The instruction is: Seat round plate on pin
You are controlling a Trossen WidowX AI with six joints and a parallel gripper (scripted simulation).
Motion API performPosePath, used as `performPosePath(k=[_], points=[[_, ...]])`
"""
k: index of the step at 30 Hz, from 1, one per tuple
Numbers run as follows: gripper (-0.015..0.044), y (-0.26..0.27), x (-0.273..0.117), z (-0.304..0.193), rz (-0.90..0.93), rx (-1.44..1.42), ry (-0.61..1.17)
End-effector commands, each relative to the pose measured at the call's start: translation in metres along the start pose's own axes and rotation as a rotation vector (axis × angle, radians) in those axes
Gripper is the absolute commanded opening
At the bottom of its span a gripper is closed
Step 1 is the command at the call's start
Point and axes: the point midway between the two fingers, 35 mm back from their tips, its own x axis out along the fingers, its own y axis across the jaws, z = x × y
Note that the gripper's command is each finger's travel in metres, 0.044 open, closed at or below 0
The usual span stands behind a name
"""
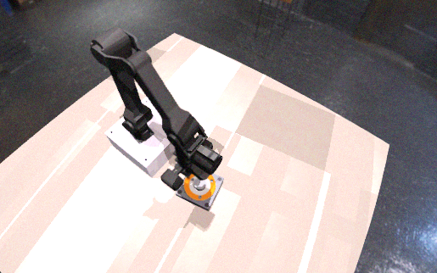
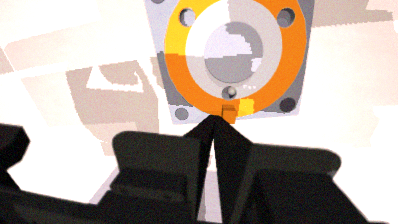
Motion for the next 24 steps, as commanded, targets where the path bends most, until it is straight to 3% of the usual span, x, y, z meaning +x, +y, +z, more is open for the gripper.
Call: performPosePath(k=[1, 7, 17, 24], points=[[0.0, -0.003, 0.0, -0.001, -0.003, -0.002, 0.002], [0.0, -0.005, -0.002, 0.0, -0.004, -0.002, 0.002], [0.0, -0.003, -0.042, -0.002, -0.003, -0.002, 0.002], [0.0, -0.003, -0.034, -0.002, -0.001, -0.001, 0.003]])
